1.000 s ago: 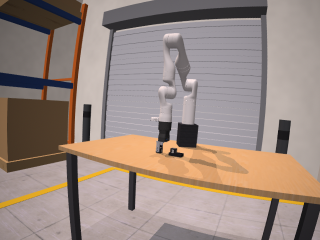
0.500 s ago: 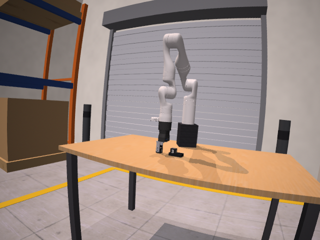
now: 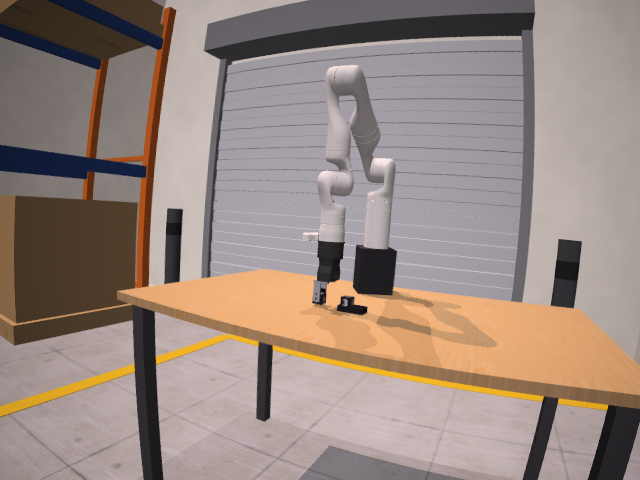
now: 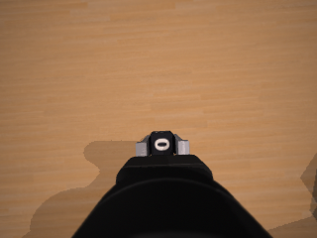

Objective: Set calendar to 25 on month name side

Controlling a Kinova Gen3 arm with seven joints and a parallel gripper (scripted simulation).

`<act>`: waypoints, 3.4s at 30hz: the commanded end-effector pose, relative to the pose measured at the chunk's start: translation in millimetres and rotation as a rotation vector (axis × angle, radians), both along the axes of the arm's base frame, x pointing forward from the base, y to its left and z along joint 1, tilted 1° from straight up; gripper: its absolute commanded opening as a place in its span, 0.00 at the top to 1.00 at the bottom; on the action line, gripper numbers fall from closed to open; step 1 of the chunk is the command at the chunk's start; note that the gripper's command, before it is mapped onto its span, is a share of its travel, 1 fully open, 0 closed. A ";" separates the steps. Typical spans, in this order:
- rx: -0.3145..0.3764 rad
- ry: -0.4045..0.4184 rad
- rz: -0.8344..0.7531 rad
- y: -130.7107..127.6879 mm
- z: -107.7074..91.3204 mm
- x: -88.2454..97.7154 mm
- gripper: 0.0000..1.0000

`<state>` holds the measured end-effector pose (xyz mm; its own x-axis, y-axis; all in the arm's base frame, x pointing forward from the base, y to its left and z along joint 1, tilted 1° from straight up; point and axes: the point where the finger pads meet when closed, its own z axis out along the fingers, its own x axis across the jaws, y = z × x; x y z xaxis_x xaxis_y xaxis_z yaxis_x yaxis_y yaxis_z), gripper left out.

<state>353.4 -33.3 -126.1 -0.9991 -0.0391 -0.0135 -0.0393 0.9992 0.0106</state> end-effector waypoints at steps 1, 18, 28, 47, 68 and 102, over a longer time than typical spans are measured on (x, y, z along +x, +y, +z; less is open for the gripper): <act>0.002 -0.008 -0.005 -0.9 9.9 3.1 0.40; 0.002 -0.008 -0.005 -1.8 77.9 1.6 0.40; 0.002 -0.008 -0.005 -2.1 94.8 1.2 0.40; 0.001 -0.009 -0.004 75.9 102.2 5.4 0.40; 0.002 -0.009 -0.003 126.0 106.9 -1.5 0.40; 0.002 -0.008 -0.003 127.0 43.6 0.1 0.40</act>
